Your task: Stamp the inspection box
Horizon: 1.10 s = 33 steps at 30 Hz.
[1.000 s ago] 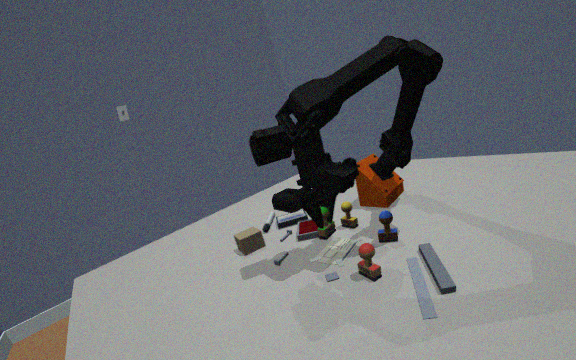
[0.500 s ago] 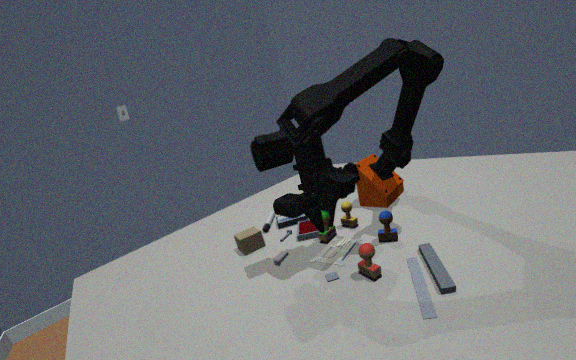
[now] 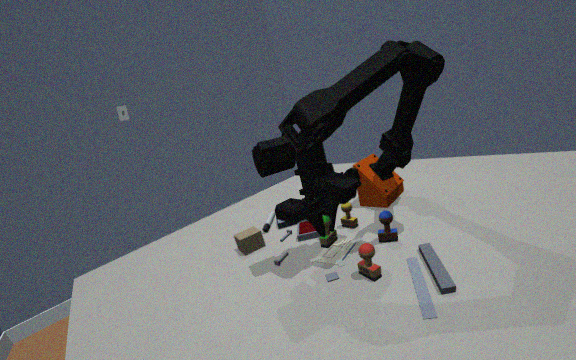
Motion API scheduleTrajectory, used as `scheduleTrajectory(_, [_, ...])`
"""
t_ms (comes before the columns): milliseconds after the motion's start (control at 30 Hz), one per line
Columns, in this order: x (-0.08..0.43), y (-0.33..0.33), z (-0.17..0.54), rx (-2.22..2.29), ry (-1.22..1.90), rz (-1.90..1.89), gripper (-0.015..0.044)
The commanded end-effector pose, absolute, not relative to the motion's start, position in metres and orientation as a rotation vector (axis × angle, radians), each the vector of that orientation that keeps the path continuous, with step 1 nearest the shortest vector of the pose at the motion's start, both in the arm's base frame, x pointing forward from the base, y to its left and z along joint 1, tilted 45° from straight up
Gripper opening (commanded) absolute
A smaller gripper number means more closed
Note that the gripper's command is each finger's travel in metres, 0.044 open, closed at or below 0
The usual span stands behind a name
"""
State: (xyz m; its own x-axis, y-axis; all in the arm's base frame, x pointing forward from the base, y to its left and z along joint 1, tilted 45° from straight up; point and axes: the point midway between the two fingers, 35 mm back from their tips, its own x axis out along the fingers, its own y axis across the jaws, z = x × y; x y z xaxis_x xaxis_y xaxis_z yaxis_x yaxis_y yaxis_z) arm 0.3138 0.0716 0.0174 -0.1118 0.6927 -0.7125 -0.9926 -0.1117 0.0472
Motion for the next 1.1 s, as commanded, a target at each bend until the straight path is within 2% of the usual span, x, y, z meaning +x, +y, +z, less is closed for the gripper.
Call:
scheduleTrajectory(0, [0.313, 0.073, 0.016, -0.624, 0.634, 1.601, 0.0000])
scheduleTrajectory(1067, [0.309, 0.086, 0.004, -0.626, 0.631, 1.603, 0.0000])
